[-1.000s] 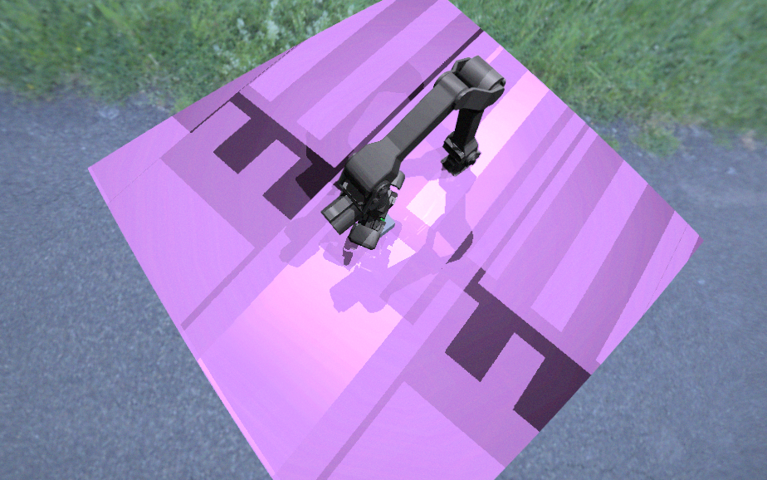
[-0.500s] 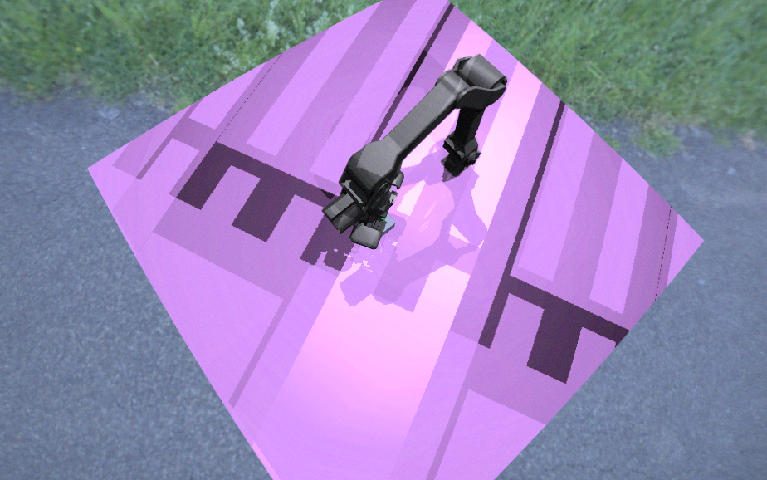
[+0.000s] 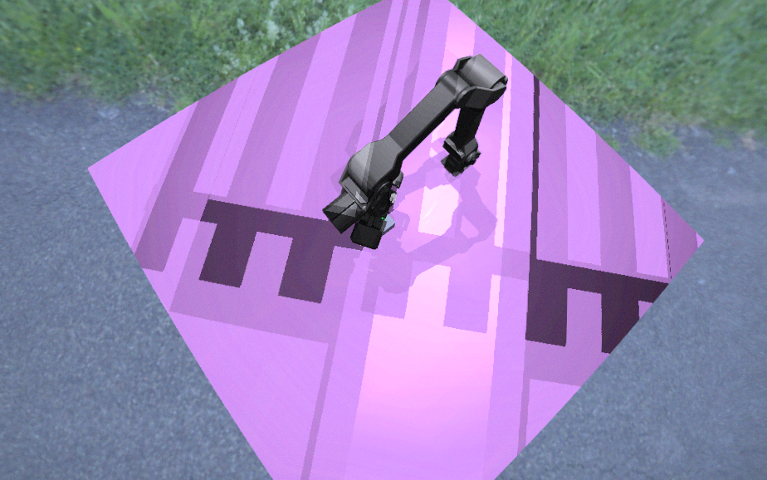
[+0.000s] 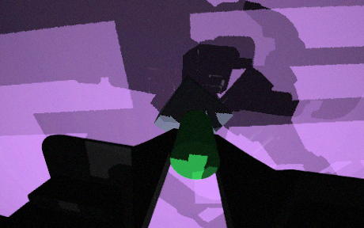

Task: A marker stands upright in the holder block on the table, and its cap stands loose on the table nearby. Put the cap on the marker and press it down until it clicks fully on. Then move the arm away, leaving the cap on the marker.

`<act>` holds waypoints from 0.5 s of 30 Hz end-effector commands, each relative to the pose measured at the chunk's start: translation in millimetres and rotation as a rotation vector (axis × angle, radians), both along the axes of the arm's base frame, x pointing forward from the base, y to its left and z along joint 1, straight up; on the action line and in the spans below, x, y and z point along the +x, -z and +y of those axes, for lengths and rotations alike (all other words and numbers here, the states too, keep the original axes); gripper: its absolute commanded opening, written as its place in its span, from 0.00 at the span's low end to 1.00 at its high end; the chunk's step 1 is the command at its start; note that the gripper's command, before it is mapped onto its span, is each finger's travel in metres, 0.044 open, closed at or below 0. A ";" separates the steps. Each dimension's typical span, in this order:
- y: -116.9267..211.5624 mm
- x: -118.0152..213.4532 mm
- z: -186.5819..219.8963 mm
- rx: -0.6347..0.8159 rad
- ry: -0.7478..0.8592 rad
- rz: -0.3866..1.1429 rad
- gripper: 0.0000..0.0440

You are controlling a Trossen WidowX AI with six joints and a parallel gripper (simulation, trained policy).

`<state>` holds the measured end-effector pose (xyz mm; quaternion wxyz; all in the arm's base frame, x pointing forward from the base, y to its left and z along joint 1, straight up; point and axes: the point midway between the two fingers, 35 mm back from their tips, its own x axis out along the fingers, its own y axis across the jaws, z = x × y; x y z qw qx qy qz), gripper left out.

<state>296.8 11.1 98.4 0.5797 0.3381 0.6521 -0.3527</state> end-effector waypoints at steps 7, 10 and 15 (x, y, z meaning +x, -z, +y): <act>16.4 -7.8 -6.4 -0.028 -0.012 0.054 0.18; 16.5 -7.7 -6.5 -0.028 -0.014 0.053 0.19; 16.6 -7.6 -6.8 -0.029 -0.017 0.052 0.20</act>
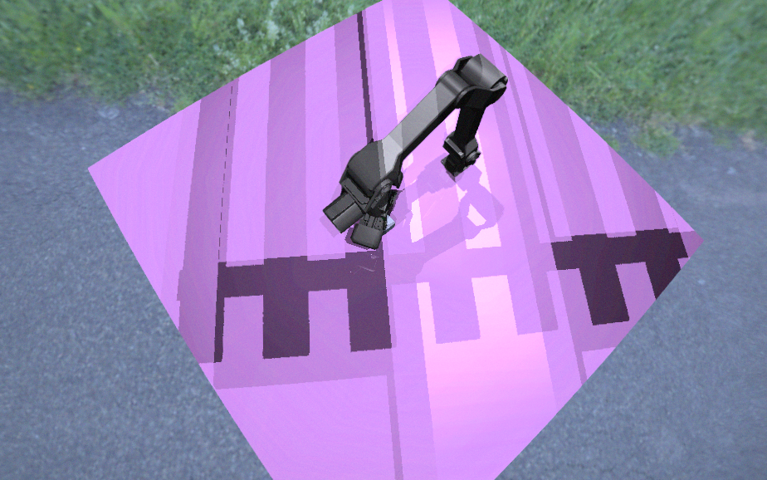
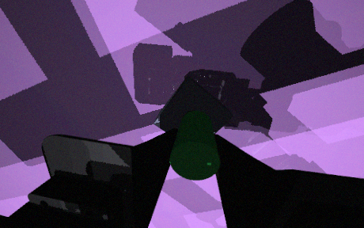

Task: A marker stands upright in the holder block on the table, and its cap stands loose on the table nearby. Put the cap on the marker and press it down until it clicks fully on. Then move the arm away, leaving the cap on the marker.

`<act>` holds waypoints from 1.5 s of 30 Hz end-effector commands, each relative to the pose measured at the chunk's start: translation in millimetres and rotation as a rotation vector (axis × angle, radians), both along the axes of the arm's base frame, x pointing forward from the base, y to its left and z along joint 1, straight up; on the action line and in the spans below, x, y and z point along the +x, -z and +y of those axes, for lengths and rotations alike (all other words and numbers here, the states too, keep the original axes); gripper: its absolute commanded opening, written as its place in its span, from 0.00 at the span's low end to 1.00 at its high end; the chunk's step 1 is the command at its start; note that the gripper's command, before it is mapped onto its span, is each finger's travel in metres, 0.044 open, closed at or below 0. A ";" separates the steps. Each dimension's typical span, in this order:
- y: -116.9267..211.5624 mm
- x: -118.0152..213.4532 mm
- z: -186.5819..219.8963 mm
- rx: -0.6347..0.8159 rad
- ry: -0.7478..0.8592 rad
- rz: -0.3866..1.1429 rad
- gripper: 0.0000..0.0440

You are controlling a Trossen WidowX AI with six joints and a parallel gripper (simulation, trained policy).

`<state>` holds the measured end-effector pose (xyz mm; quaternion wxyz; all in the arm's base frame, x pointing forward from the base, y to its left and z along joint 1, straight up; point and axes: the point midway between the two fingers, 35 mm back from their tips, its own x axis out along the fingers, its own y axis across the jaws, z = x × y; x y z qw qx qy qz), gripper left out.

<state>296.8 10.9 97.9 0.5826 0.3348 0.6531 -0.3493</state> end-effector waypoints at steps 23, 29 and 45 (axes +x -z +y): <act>16.6 -7.4 -7.7 -0.031 -0.016 0.051 0.26; 16.7 -7.4 -7.9 -0.032 -0.019 0.050 0.28; 17.0 -7.2 -8.6 -0.033 -0.027 0.047 0.32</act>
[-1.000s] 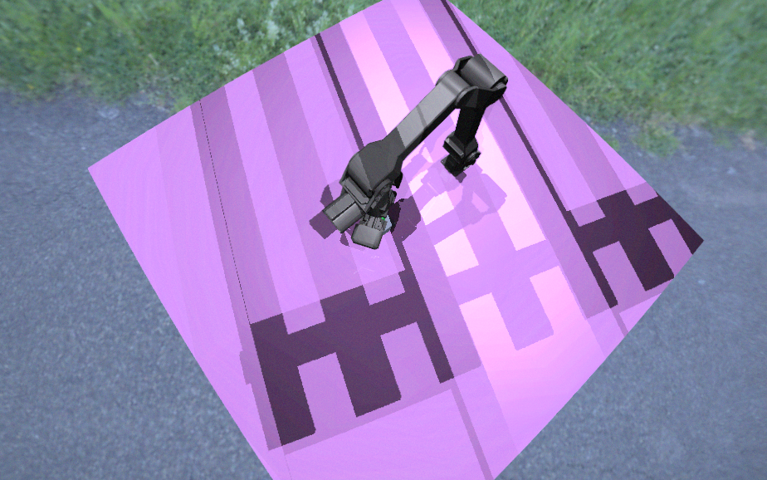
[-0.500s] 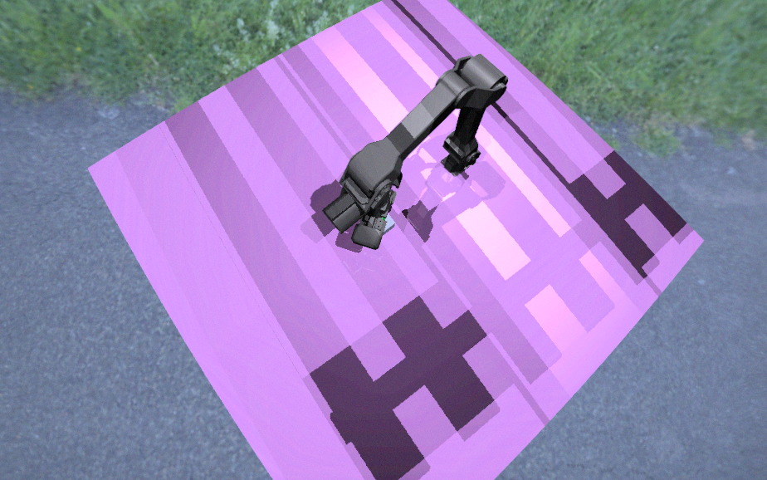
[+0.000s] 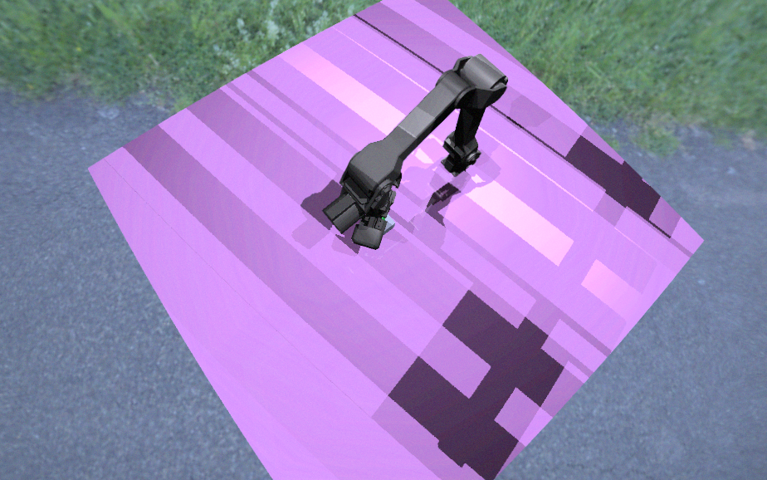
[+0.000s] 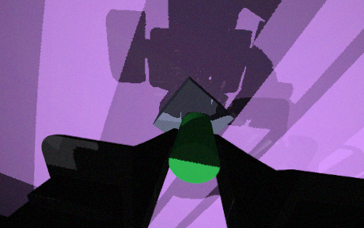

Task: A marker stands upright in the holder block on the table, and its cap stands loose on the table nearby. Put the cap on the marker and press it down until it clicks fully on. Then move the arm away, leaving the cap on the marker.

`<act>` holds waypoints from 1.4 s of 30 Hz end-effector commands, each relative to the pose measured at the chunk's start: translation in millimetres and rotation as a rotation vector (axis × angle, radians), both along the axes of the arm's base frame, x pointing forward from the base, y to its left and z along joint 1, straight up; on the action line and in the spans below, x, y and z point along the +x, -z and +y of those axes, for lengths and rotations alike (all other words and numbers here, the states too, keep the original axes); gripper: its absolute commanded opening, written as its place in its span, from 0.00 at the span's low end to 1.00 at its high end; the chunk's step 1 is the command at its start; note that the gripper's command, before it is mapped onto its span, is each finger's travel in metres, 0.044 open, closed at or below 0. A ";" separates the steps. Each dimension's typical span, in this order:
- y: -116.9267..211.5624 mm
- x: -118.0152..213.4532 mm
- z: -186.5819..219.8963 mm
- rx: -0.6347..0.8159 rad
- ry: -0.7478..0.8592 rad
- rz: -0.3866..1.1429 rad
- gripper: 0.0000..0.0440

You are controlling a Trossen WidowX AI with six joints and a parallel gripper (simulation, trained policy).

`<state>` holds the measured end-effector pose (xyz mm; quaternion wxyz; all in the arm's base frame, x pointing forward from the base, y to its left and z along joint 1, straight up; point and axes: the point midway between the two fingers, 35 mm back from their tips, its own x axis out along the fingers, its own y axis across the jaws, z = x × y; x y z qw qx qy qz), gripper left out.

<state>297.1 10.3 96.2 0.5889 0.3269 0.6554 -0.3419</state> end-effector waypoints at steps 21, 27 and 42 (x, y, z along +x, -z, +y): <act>17.0 -19.3 -5.6 -0.011 -0.029 0.069 0.63; 12.9 -19.5 -4.5 -0.007 -0.039 0.036 0.97; -30.7 -9.8 -5.8 -0.014 -0.038 -0.088 1.00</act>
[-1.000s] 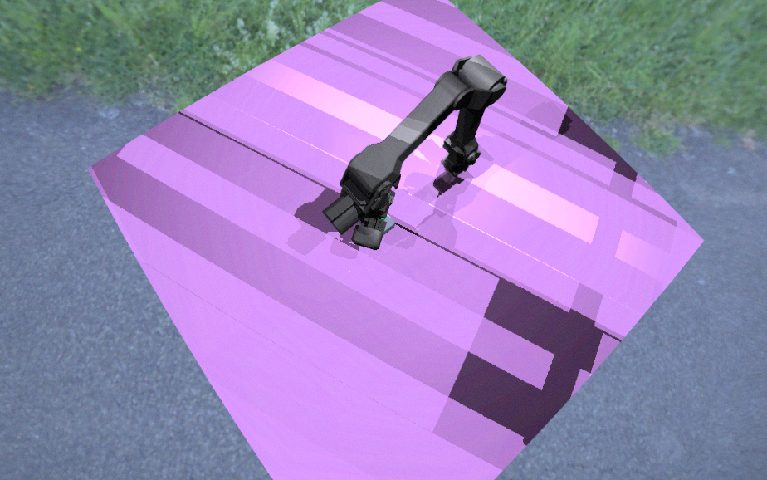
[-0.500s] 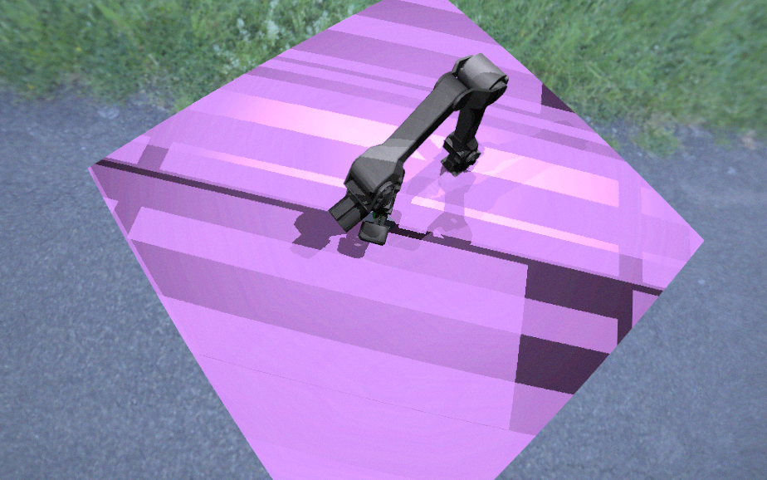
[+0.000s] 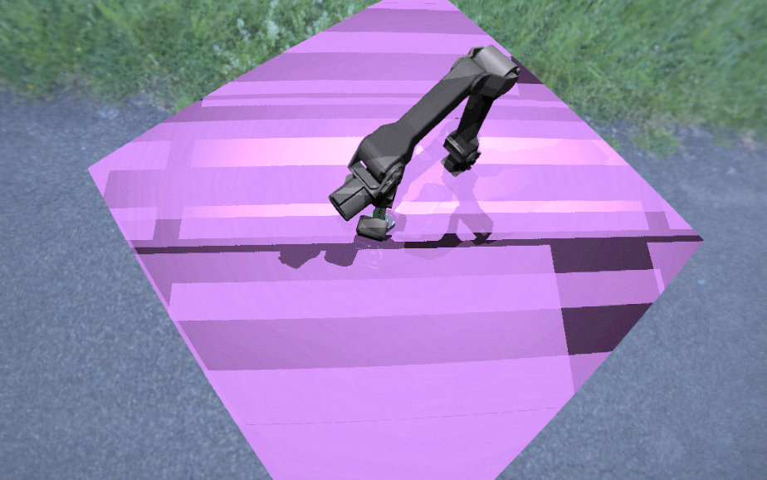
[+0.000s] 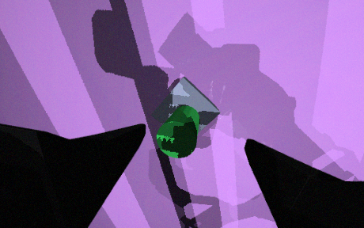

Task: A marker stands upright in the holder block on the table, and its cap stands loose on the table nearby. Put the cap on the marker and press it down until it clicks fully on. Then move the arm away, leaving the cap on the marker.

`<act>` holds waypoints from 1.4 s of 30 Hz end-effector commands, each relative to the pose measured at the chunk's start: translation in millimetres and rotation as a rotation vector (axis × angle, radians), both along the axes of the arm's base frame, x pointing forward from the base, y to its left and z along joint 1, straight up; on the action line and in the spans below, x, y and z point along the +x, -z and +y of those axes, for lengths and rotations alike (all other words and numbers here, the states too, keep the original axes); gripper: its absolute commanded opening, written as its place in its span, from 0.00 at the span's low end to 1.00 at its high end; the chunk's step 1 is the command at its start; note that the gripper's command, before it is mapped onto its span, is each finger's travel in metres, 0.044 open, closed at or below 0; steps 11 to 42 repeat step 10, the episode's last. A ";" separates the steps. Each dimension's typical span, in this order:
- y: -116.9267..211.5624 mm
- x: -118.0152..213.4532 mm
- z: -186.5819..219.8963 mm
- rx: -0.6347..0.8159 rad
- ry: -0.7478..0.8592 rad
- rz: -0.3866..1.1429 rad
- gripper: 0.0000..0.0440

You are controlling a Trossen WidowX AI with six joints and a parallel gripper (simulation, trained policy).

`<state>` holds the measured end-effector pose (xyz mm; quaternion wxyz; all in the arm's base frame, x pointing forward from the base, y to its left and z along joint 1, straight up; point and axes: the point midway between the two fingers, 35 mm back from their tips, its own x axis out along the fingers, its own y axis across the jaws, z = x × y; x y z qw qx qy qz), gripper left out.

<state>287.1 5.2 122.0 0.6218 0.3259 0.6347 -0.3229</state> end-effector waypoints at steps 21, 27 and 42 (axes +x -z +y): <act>-26.7 0.3 -2.3 0.001 -0.016 -0.066 1.00; -26.7 0.3 -2.3 0.001 -0.016 -0.066 1.00; -26.7 0.3 -2.3 0.001 -0.016 -0.066 1.00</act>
